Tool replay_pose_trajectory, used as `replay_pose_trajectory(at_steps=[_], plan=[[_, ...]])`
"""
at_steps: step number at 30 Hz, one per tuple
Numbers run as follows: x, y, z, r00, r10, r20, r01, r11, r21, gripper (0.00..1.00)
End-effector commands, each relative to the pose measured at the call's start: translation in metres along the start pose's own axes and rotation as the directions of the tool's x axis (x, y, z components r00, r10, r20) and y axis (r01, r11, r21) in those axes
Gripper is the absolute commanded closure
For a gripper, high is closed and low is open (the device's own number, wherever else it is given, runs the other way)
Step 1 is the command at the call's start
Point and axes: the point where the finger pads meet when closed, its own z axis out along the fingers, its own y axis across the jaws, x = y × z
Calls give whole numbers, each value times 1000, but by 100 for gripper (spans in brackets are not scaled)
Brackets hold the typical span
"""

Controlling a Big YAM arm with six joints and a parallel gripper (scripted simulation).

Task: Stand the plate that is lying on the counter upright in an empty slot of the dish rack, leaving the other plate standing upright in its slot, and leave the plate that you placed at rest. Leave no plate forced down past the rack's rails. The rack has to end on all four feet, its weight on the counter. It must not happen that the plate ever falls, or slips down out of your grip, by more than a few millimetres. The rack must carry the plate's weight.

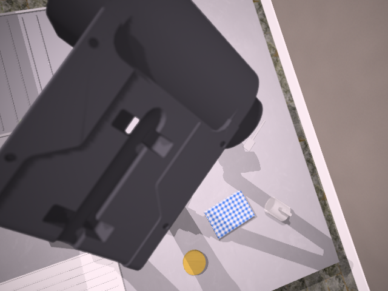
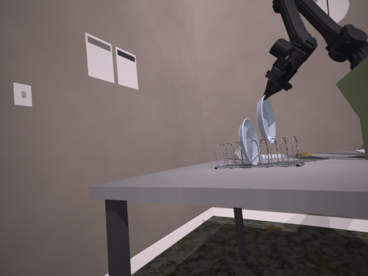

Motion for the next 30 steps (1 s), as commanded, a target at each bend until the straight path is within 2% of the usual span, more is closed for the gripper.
replay_pose_trajectory(at_steps=[1,11,14,30], plan=[[2,-14,3,999,37,-3,-37,999,33,100],[1,-13,3,999,36,-3,-35,999,31,100],[1,-5,6,1000,19,-6,-18,1000,18,100],[0,6,18,1000,21,-5,-21,1000,21,100]])
